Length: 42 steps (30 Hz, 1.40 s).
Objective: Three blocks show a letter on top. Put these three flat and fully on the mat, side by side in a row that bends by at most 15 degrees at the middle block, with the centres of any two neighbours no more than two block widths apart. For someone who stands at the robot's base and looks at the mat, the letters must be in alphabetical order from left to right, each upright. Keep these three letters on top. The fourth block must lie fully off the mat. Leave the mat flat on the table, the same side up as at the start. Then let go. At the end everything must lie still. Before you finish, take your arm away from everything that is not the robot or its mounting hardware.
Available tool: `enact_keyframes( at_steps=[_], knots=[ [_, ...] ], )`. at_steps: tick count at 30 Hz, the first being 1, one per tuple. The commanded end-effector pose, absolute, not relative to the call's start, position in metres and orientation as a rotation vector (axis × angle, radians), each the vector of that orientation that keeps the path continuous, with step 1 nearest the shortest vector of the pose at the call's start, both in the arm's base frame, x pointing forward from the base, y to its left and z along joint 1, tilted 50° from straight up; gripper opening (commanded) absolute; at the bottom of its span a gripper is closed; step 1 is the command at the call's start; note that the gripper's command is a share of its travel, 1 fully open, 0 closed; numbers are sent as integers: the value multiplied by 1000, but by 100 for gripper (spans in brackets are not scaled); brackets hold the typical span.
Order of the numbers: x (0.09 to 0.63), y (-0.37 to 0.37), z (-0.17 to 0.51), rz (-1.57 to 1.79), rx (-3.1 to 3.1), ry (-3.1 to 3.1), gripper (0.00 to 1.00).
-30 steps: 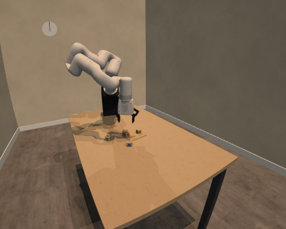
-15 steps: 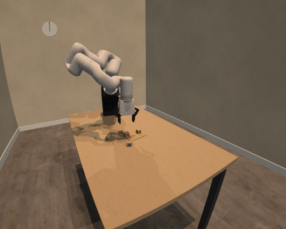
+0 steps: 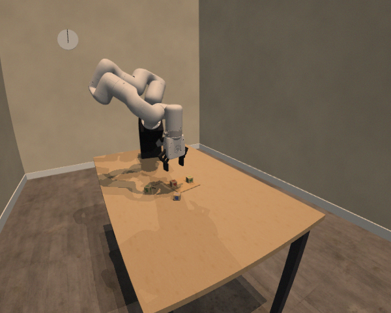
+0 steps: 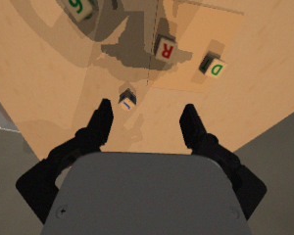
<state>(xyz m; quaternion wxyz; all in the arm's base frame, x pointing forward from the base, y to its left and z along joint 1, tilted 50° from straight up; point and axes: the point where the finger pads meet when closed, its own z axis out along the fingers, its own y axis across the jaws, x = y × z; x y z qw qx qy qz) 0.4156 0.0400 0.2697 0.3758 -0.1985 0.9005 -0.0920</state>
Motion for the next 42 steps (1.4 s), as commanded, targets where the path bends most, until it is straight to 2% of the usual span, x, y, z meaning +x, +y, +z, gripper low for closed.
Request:
enact_keyframes(
  at_steps=[1,42],
  knots=[
    [419,41,275,-293,-674,2273,100],
    [451,44,300,-799,-1877,1622,100]
  ],
)
